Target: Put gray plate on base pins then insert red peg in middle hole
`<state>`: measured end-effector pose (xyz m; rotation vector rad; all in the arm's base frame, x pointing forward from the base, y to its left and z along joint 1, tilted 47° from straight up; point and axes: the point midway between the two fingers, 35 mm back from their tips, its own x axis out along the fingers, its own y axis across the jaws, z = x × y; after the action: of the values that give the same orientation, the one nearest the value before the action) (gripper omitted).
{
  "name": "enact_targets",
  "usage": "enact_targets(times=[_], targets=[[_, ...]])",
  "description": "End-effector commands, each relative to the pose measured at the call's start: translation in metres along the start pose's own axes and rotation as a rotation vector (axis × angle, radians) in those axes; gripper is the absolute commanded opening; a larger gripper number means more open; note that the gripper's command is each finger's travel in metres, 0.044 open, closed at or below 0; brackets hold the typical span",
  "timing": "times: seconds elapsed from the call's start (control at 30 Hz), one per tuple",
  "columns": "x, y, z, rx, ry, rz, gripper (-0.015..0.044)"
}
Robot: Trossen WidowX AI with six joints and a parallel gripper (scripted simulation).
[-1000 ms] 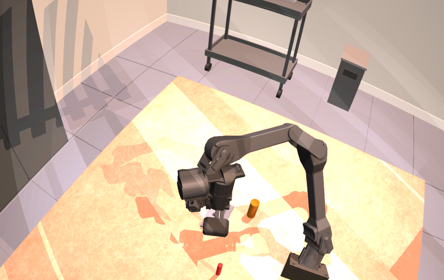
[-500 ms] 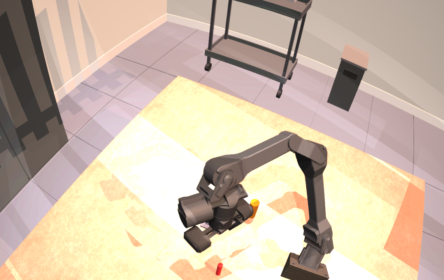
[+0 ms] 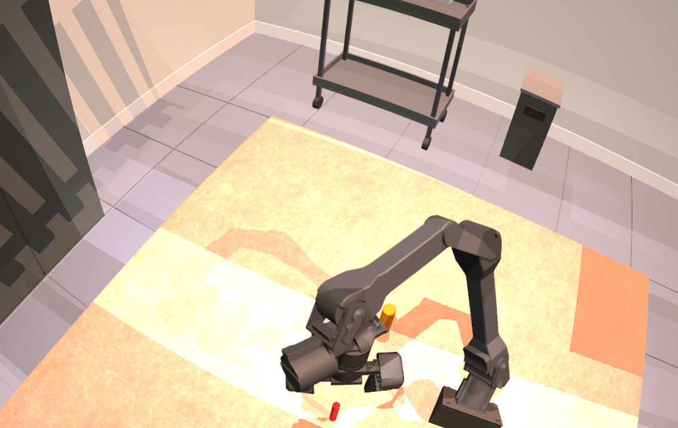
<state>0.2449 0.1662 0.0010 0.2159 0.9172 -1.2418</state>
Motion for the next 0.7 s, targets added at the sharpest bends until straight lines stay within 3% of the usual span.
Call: enact_targets(times=[0.0, 0.1, 0.2, 0.67], targets=[[0.002, -0.002, -0.003, 0.048, 0.002, -0.005, 0.044], [0.004, -0.002, -0.003, 0.048, 0.002, -0.005, 0.044], [0.029, 0.001, -0.005, 0.049, 0.001, -0.005, 0.044], [0.052, 0.001, -0.005, 0.049, 0.001, -0.005, 0.044]])
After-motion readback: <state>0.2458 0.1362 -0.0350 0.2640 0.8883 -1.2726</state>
